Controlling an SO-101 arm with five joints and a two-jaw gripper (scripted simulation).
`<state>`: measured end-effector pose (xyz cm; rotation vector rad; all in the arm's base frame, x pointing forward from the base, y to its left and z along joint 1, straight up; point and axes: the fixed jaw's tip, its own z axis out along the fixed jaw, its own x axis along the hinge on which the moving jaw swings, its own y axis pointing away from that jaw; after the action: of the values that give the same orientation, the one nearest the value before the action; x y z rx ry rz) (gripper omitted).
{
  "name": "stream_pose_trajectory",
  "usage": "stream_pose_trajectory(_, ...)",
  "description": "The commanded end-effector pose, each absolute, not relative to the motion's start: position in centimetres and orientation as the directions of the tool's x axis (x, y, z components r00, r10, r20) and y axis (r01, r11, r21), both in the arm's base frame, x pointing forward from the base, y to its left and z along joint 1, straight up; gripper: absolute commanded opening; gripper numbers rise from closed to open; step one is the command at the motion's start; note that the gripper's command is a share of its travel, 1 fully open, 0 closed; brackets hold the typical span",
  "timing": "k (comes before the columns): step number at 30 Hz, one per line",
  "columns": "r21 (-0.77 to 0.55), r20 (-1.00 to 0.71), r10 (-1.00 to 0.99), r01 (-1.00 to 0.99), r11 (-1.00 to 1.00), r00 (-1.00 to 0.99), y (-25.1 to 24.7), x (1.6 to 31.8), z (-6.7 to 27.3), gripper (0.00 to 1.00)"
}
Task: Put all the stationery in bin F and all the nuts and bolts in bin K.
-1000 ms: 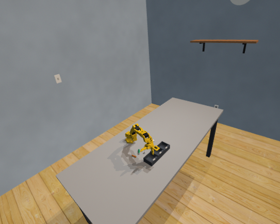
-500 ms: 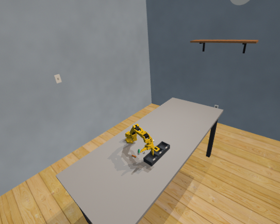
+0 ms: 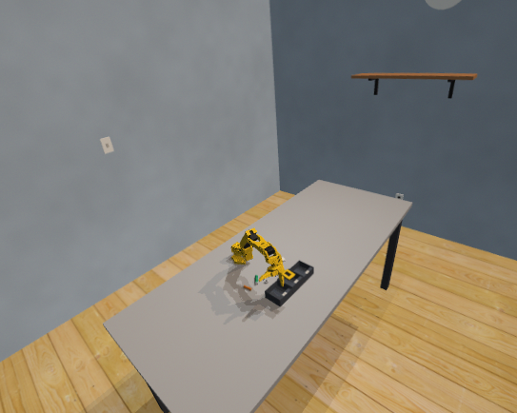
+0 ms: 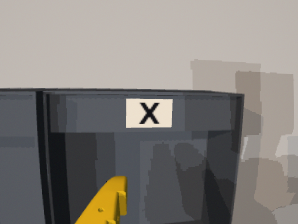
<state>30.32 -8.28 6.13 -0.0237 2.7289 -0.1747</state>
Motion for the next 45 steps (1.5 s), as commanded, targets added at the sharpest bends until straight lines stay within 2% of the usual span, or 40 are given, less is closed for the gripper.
stream_pose_trajectory(1, -0.145, -0.445, -0.051, 0.015, 0.989, -0.894, -8.6, 30.8, 7.7, 1.0)
stream_pose_trajectory(32, -0.142, -0.446, -0.05, 0.016, 0.99, -0.893, -8.4, 30.8, 7.7, 1.0)
stream_pose_trajectory(45, -0.078, -0.469, -0.018, 0.021, 0.997, -0.883, -4.5, 31.2, 8.1, 1.0)
